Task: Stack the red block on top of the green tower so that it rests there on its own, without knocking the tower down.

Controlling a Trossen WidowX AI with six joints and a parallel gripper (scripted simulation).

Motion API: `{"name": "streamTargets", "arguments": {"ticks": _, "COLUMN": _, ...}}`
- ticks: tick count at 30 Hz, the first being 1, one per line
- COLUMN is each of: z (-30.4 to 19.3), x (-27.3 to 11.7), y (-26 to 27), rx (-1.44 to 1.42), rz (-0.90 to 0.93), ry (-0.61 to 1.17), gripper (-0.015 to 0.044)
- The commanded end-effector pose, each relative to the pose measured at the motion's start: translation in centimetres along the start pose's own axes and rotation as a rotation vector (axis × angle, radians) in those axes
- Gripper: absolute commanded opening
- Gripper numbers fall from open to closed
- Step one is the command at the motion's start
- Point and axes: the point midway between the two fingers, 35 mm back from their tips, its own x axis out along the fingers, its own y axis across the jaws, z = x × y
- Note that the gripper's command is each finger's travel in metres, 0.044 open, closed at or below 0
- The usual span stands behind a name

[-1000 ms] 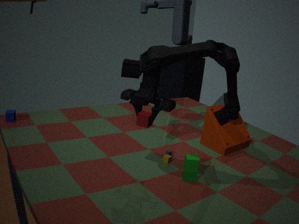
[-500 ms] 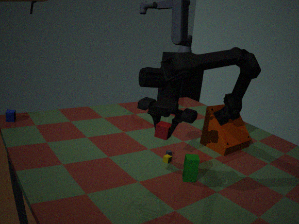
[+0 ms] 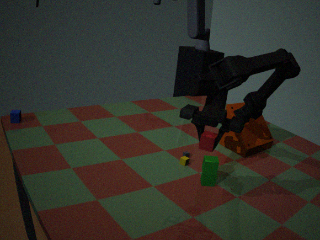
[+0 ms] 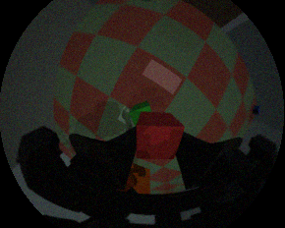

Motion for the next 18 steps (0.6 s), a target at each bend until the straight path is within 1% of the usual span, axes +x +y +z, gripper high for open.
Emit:
{"name": "streamTargets", "arguments": {"ticks": 1, "z": -0.2, "x": 0.1, "y": 2.0, "rx": 0.009, "rz": 0.013, "ry": 0.0, "gripper": 0.0}}
{"name": "streamTargets", "arguments": {"ticks": 8, "z": -0.3, "x": 0.6, "y": 2.0, "rx": 0.009, "rz": 0.014, "ry": 0.0, "gripper": 0.0}}
{"name": "streamTargets", "arguments": {"ticks": 15, "z": -0.3, "x": 3.1, "y": 2.1, "rx": 0.009, "rz": 0.015, "ry": -0.001, "gripper": 0.0}}
{"name": "streamTargets", "arguments": {"ticks": 18, "z": -0.3, "x": 3.3, "y": 2.1, "rx": 0.009, "rz": 0.015, "ry": -0.001, "gripper": 0.0}}
